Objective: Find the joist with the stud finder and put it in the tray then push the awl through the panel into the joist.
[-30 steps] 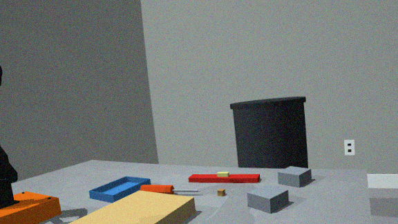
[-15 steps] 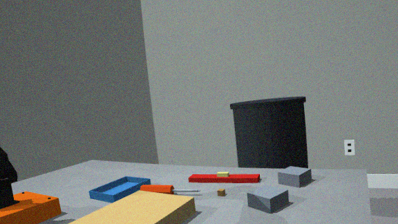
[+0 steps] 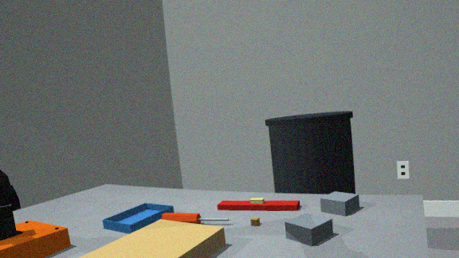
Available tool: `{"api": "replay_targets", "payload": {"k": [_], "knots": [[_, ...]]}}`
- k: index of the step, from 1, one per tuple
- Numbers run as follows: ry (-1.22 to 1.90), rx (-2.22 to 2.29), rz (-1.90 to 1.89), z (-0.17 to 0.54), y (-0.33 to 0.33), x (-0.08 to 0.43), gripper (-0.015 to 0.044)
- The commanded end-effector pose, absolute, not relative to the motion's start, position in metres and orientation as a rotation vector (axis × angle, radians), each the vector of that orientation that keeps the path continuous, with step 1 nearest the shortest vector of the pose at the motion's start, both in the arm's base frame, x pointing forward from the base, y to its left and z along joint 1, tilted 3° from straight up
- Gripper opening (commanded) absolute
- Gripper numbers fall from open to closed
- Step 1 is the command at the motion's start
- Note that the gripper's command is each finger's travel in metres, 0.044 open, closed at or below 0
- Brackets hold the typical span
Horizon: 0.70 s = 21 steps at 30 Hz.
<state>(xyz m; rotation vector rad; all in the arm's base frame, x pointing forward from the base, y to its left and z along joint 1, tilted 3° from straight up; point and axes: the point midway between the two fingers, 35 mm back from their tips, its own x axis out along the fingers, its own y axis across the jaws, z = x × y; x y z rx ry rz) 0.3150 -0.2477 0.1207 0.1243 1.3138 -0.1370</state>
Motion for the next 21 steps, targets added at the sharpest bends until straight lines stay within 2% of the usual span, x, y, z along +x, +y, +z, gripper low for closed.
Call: {"api": "replay_targets", "payload": {"k": [1, 21], "knots": [[1.304, 0.094, -0.100, 0.123, -0.245, 0.336, 0.0000], [1.303, 0.079, -0.079, 0.102, -0.244, 0.348, 0.0000]]}}
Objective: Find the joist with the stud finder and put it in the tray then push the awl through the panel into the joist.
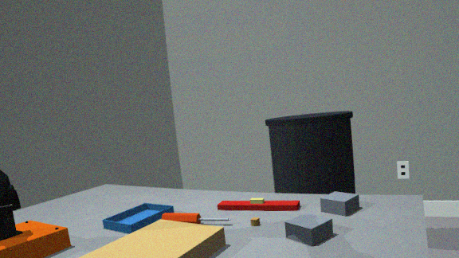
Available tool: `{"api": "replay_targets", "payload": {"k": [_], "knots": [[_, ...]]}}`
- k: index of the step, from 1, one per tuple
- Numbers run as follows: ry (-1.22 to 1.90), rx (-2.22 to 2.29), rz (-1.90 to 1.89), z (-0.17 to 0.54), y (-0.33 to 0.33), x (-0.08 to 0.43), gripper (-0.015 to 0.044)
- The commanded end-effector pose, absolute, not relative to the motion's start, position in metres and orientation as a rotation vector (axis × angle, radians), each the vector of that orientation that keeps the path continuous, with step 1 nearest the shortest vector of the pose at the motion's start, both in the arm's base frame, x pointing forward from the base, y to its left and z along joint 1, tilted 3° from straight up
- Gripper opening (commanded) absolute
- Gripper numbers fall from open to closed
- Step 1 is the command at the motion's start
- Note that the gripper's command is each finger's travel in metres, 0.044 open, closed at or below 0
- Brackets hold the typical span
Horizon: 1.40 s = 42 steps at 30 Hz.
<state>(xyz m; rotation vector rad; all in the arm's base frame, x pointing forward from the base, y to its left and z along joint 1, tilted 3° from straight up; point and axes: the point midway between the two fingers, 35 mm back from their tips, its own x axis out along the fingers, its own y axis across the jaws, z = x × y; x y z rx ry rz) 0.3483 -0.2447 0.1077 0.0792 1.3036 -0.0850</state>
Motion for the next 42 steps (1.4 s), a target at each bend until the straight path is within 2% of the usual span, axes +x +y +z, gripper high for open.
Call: {"api": "replay_targets", "payload": {"k": [1, 42], "knots": [[1.303, 0.079, -0.079, 0.101, -0.244, 0.348, 0.0000], [1.303, 0.079, -0.079, 0.043, -0.242, 0.347, 0.0000]]}}
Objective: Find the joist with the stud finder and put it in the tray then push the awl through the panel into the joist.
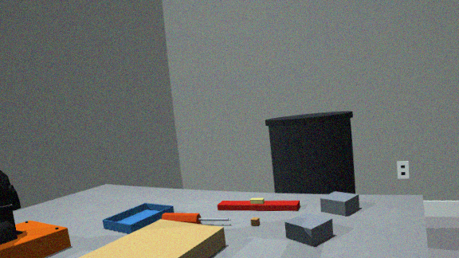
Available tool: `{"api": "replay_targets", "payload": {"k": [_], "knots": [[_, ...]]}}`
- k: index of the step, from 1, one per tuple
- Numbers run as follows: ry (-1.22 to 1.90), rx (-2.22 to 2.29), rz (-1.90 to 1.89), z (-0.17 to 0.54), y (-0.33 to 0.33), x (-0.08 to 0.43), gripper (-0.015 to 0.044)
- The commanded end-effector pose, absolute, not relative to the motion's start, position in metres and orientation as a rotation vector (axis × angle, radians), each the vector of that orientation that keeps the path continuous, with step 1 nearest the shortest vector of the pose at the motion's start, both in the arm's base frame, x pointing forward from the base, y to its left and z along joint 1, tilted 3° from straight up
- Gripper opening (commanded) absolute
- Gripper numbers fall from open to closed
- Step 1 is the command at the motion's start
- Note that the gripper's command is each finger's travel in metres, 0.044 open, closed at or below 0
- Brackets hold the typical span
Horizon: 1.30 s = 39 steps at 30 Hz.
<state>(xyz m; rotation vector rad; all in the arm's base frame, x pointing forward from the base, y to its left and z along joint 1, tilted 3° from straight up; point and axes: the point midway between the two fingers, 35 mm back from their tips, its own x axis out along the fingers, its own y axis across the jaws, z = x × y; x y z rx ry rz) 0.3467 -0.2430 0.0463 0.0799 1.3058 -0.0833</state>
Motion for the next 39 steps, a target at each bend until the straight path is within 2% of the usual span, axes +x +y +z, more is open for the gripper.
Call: {"api": "replay_targets", "payload": {"k": [1, 39], "knots": [[1.303, 0.079, -0.079, 0.043, -0.242, 0.347, 0.0000], [1.303, 0.085, -0.074, 0.044, -0.159, 0.355, 0.0000]]}}
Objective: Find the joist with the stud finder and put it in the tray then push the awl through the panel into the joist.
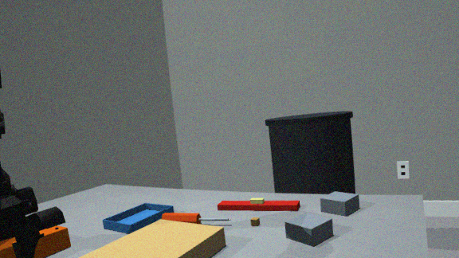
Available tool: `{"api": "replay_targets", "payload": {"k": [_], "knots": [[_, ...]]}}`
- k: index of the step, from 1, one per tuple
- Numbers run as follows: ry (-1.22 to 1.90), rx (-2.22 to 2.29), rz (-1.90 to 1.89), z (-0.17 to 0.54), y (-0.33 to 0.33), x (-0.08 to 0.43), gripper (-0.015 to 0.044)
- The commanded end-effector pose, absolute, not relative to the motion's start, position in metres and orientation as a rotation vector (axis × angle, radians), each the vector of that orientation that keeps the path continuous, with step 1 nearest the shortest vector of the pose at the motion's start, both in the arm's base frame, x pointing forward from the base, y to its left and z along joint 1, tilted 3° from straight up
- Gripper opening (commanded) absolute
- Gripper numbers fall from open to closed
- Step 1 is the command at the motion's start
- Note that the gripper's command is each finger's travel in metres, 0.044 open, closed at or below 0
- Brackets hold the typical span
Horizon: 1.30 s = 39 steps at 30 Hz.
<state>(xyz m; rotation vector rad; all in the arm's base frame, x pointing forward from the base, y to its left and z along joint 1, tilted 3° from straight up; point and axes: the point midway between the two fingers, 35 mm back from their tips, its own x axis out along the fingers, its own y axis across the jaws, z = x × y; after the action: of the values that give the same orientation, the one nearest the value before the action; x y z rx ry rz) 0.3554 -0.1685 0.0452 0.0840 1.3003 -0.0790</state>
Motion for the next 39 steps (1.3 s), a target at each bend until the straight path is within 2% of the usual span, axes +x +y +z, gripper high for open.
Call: {"api": "replay_targets", "payload": {"k": [1, 39], "knots": [[1.303, 0.085, -0.074, 0.044, -0.157, 0.356, 0.0000], [1.302, 0.091, -0.069, 0.046, -0.068, 0.365, 0.0000]]}}
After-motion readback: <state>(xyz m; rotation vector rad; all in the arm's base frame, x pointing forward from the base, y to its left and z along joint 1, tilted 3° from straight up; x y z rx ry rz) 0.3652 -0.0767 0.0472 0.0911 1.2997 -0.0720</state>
